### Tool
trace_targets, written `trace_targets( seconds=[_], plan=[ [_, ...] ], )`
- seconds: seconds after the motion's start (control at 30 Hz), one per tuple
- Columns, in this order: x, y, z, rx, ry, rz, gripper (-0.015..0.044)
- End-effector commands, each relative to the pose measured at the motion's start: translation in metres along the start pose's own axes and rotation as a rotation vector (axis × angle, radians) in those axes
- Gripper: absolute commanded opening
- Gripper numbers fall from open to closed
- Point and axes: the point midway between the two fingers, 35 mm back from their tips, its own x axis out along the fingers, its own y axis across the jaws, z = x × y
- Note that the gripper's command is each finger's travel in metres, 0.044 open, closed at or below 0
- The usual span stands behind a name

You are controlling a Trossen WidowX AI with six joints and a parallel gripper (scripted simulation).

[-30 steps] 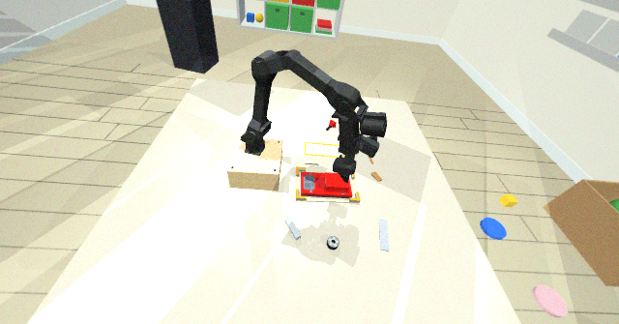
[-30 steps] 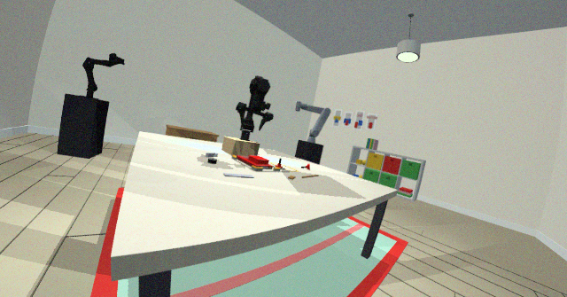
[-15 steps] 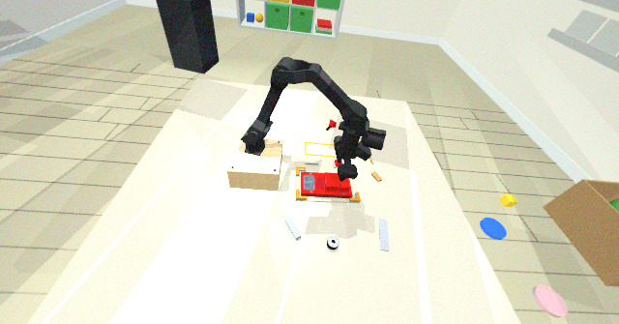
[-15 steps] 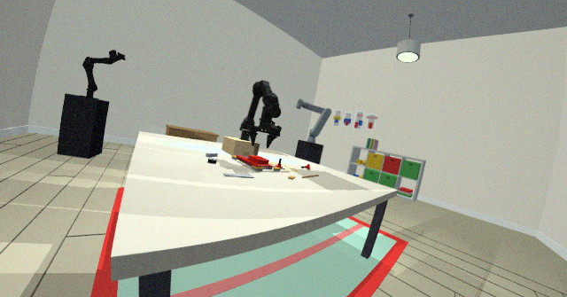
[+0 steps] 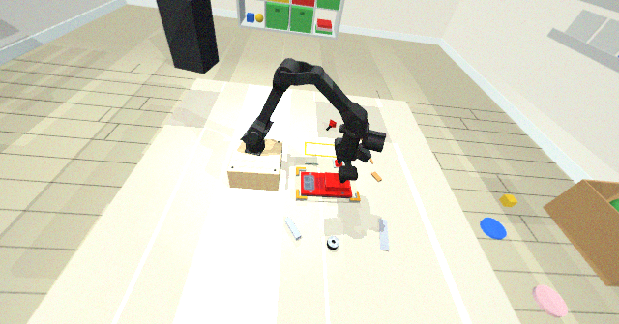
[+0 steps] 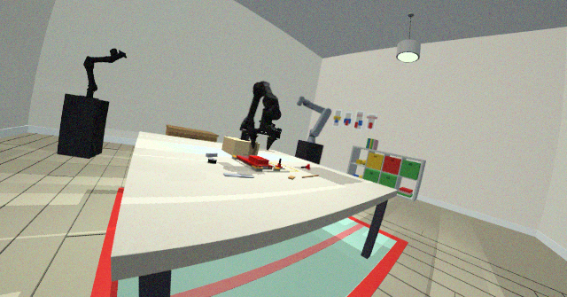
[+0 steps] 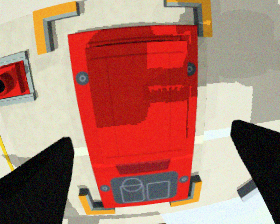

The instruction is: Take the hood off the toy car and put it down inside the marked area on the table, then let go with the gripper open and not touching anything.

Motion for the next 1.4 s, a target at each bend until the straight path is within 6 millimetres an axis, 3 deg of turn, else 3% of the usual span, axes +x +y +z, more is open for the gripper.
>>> trace_targets(
  seconds=[0.0, 1.37],
  plan=[
    [0.006, 0.001, -0.001, -0.005, 0.004, 0.005, 0.044],
    [0.042, 0.003, -0.003, -0.005, 0.004, 0.005, 0.044]
  ],
)
